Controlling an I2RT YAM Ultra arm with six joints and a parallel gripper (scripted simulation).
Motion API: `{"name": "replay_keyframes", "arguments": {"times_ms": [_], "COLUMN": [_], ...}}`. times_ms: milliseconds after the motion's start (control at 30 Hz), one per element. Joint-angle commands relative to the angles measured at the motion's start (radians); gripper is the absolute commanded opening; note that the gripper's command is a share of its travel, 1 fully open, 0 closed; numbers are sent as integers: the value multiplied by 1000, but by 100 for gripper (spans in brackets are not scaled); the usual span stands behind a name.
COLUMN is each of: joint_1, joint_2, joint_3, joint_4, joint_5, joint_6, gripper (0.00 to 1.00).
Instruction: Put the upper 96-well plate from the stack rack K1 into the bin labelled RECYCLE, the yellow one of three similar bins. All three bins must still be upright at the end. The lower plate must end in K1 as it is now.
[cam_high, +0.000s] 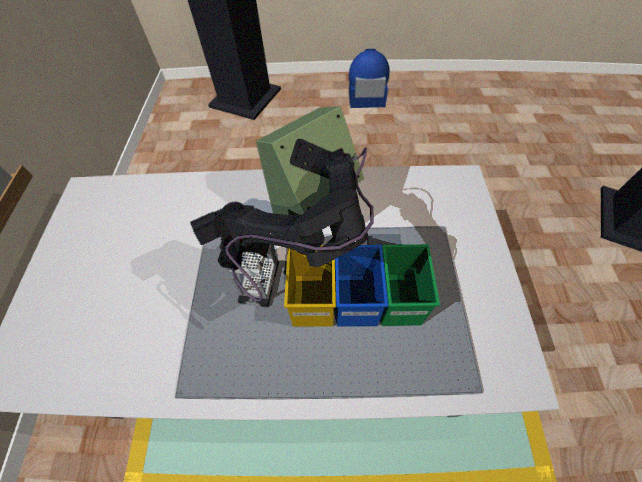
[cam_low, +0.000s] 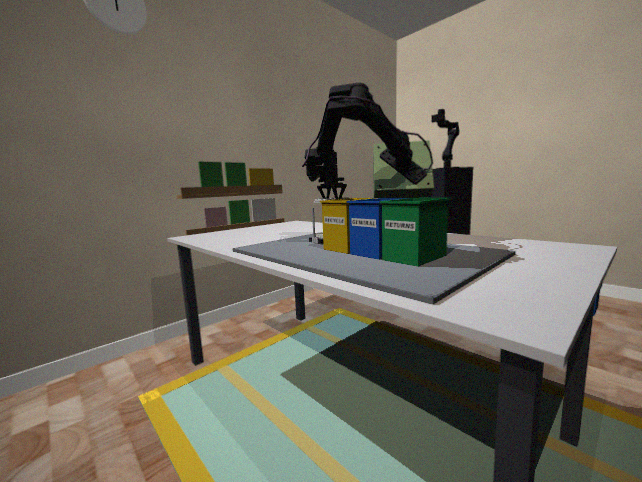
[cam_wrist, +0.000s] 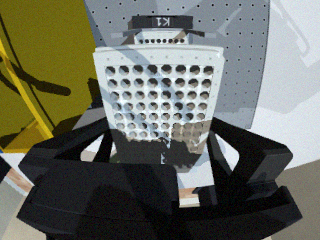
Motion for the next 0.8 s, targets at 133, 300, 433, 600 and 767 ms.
{"name": "replay_keyframes", "arguments": {"times_ms": [133, 300, 433, 600, 767], "joint_1": [-62, -85, -104, -127, -141], "joint_2": [-36, -41, -44, -47, -47], "joint_3": [53, 68, 82, 100, 113], "joint_4": [-97, -151, -196, -251, -287], "joint_5": [1, 10, 14, 21, 25], "joint_6": [-74, -115, -148, -189, -215], "gripper": [0, 0, 0, 0, 0]}}
